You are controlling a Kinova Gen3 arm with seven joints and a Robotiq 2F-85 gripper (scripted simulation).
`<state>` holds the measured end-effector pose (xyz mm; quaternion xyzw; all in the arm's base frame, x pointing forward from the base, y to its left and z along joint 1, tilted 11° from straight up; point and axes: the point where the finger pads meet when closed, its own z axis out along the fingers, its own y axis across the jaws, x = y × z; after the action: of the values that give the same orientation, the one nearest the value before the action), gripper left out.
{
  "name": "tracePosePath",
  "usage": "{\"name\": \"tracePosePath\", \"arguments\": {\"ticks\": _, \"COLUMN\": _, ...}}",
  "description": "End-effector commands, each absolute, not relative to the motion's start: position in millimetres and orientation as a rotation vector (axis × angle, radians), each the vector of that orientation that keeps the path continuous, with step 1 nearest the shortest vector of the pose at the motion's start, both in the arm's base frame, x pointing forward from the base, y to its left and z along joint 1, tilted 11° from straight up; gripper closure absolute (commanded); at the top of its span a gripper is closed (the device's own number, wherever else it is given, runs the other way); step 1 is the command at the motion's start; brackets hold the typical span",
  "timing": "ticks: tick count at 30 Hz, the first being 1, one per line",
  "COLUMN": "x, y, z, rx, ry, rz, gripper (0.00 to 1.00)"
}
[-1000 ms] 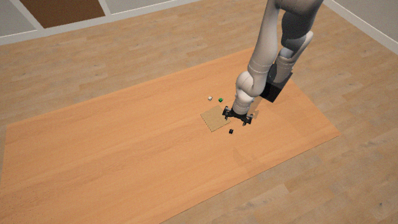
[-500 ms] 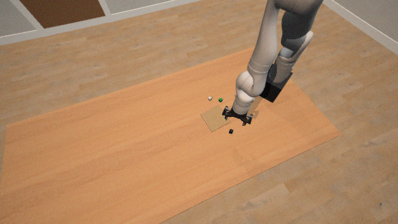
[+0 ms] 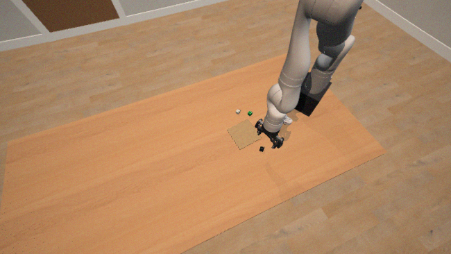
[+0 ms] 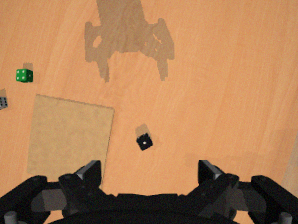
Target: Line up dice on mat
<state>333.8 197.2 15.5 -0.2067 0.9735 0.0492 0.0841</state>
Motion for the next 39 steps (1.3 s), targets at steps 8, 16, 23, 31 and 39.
{"name": "tracePosePath", "arguments": {"ticks": 8, "x": 338.9, "y": 198.9, "z": -3.1, "rx": 0.167, "ry": 2.99, "rz": 0.208, "gripper": 0.0}}
{"name": "tracePosePath", "arguments": {"ticks": 16, "x": 340.6, "y": 195.2, "z": -13.2, "rx": 0.615, "ry": 2.948, "rz": 0.22, "gripper": 0.0}}
{"name": "tracePosePath", "arguments": {"ticks": 23, "x": 341.1, "y": 191.4, "z": -20.8, "rx": 0.936, "ry": 2.877, "rz": 0.218, "gripper": 0.0}}
{"name": "tracePosePath", "arguments": {"ticks": 31, "x": 340.8, "y": 191.3, "z": -21.2, "rx": 0.97, "ry": 2.868, "rz": 0.218, "gripper": 0.65}}
{"name": "tracePosePath", "arguments": {"ticks": 39, "x": 340.9, "y": 191.4, "z": -20.9, "rx": 0.97, "ry": 2.867, "rz": 0.219, "gripper": 0.65}}
